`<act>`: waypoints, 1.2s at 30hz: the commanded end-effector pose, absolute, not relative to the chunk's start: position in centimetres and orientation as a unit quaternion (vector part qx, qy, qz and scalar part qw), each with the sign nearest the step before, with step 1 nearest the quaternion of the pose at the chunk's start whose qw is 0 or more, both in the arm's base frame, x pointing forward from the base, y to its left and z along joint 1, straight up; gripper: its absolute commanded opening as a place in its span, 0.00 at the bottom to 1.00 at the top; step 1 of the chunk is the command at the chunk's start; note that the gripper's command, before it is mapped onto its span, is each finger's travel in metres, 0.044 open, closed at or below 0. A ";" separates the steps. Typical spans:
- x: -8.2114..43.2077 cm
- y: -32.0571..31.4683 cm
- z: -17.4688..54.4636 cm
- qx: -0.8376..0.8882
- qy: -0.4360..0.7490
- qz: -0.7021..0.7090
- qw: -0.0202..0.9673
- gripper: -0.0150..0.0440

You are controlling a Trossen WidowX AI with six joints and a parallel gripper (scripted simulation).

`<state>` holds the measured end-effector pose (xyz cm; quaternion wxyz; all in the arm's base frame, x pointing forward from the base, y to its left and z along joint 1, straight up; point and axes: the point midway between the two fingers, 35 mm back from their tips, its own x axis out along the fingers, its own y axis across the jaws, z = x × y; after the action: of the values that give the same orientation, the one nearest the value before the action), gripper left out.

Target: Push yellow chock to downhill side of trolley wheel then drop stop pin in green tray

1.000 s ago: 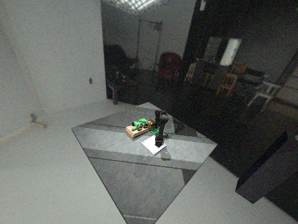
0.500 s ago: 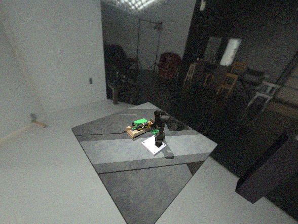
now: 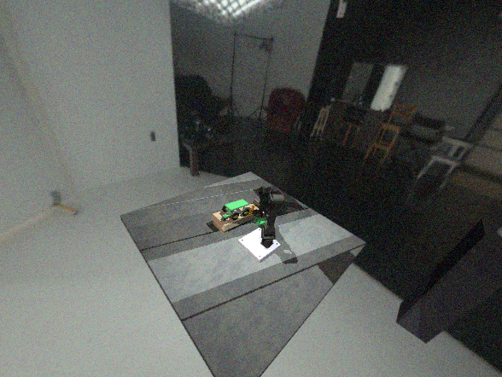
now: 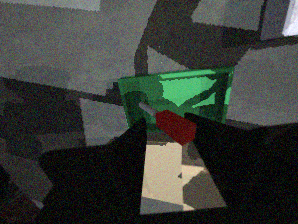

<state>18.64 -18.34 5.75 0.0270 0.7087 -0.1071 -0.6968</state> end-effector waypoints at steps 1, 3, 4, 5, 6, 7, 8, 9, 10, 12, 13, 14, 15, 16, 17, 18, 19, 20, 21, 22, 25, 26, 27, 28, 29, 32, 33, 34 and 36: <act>18.6 -18.1 5.6 0.708 -0.109 -0.697 0.027 0.58; 18.6 -18.0 5.5 0.708 -0.109 -0.697 0.027 0.58; 18.6 -18.0 5.4 0.708 -0.109 -0.697 0.027 0.58; 18.6 -17.9 5.4 0.708 -0.109 -0.697 0.027 0.58; 18.6 -17.9 5.4 0.708 -0.109 -0.697 0.027 0.58; 18.7 -17.8 5.3 0.708 -0.109 -0.697 0.027 0.58; 18.7 -17.8 5.3 0.708 -0.109 -0.697 0.027 0.58; 18.7 -17.7 5.3 0.708 -0.109 -0.697 0.027 0.58; 18.7 -17.7 5.2 0.708 -0.109 -0.697 0.026 0.58; 18.7 -17.6 5.1 0.708 -0.109 -0.697 0.026 0.58; 18.7 -17.5 5.1 0.708 -0.109 -0.697 0.026 0.58; 18.7 -17.5 5.1 0.708 -0.109 -0.697 0.026 0.58; 18.7 -17.4 5.0 0.708 -0.109 -0.697 0.026 0.58; 18.7 -17.4 5.0 0.708 -0.109 -0.697 0.026 0.58; 18.7 -17.3 4.9 0.708 -0.109 -0.697 0.026 0.58; 18.7 -17.3 4.9 0.708 -0.109 -0.697 0.026 0.58; 18.7 -17.2 4.9 0.708 -0.109 -0.697 0.026 0.58; 18.7 -17.2 4.8 0.708 -0.109 -0.697 0.026 0.58; 18.7 -17.1 4.8 0.708 -0.109 -0.697 0.026 0.58; 18.7 -17.1 4.7 0.708 -0.109 -0.697 0.026 0.58; 18.7 -17.0 4.6 0.708 -0.109 -0.697 0.026 0.58; 18.7 -16.9 4.6 0.708 -0.109 -0.697 0.026 0.58; 18.7 -16.9 4.5 0.708 -0.109 -0.697 0.026 0.58; 18.7 -16.8 4.5 0.708 -0.109 -0.697 0.026 0.58; 18.7 -16.8 4.4 0.708 -0.109 -0.697 0.026 0.58; 18.7 -16.6 4.3 0.708 -0.109 -0.697 0.026 0.58; 18.7 -16.6 4.2 0.708 -0.109 -0.697 0.026 0.58; 18.7 -16.5 4.2 0.708 -0.109 -0.698 0.026 0.58; 18.7 -16.5 4.1 0.708 -0.109 -0.698 0.026 0.58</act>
<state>18.79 -16.61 4.29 0.0265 0.7088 -0.1067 -0.6968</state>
